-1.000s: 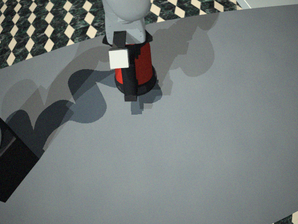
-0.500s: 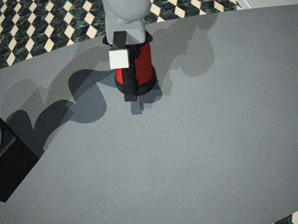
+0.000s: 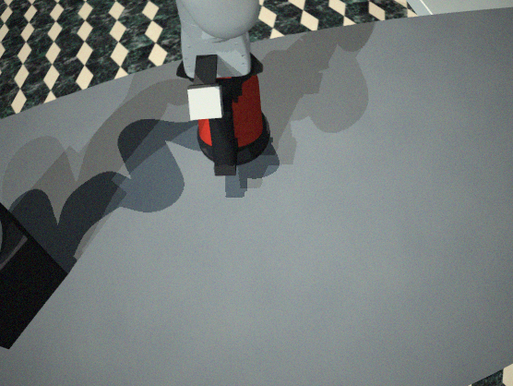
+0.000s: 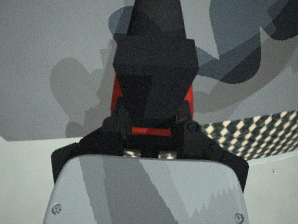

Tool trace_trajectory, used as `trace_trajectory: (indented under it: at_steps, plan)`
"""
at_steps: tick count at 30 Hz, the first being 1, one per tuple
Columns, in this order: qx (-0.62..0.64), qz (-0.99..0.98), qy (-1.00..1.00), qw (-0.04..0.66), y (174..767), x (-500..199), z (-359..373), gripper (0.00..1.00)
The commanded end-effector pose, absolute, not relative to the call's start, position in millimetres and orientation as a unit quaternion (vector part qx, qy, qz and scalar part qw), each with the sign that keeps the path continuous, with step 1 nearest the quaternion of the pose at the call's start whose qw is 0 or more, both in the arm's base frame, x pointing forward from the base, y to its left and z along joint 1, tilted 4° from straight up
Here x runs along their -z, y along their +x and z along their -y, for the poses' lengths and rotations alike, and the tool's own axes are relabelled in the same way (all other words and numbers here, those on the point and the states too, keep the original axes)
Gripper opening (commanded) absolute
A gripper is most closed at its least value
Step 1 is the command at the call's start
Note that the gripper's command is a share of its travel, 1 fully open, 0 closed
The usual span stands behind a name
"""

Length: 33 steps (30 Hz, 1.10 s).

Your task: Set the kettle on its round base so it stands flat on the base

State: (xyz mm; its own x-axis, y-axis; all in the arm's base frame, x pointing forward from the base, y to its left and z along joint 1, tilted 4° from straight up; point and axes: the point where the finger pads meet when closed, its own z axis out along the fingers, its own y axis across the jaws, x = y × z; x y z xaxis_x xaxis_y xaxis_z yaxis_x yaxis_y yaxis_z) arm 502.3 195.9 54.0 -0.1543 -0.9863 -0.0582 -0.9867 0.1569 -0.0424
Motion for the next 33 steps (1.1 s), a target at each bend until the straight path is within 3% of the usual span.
trace_trajectory:
  at_steps: [1,33]
  plan:
    - [-0.002,-0.76,-0.649,0.037,503.2,-54.8,-196.2,0.0]
    - [-0.002,-0.76,-0.649,0.037,503.3,-52.0,-196.3,0.0]
